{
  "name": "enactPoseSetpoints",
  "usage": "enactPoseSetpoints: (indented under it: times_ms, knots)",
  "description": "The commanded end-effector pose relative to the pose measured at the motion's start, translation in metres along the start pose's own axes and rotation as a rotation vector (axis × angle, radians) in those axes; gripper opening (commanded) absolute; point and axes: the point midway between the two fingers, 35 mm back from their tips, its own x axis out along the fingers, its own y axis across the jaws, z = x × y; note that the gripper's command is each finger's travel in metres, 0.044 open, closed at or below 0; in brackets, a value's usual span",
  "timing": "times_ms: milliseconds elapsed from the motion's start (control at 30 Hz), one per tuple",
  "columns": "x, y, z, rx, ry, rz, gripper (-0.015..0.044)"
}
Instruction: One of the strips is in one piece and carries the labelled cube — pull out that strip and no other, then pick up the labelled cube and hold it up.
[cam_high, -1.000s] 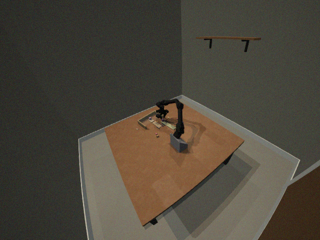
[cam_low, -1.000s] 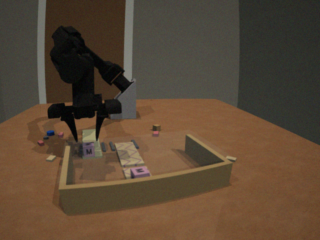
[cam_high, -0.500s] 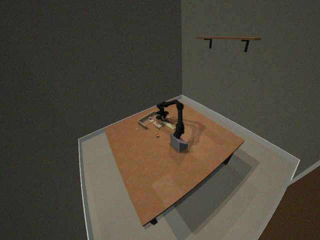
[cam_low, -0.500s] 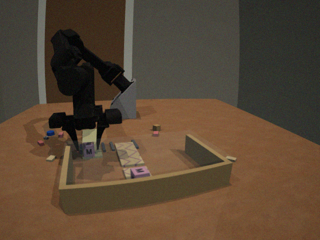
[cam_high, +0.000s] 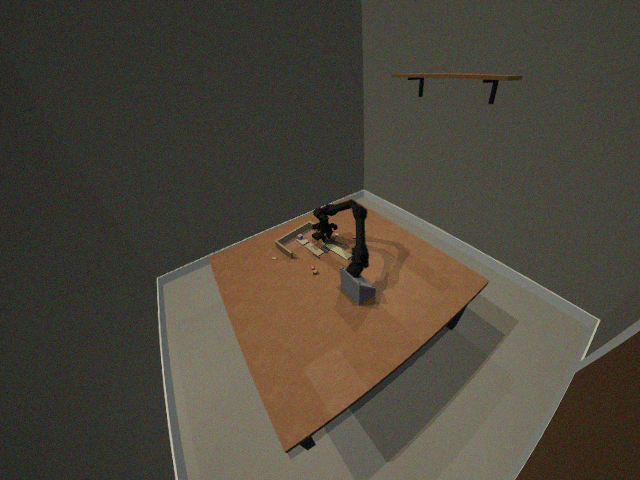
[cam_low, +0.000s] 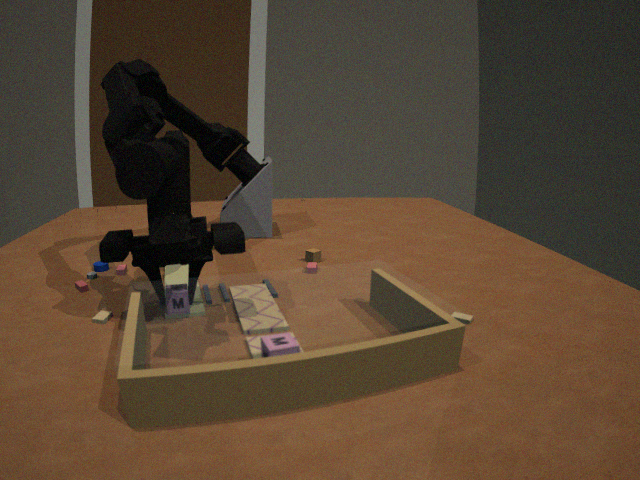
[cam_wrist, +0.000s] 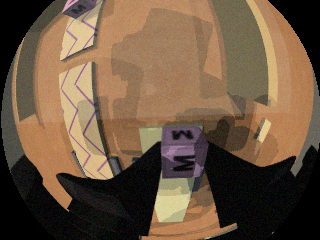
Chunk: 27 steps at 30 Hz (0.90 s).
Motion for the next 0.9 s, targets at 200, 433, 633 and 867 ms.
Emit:
enactPoseSetpoints:
  times_ms: [200,433,633,867]
  knots:
    - [0.000,0.000,0.000,0.000,0.000,0.000,0.0059]
    - [-0.015,0.008,-0.016,-0.003,0.001,0.002,0.0000]
    - [-0.030,0.017,-0.036,-0.008,0.004,0.003,0.0000]
    - [-0.042,0.024,-0.055,-0.012,0.006,0.002,0.0000]
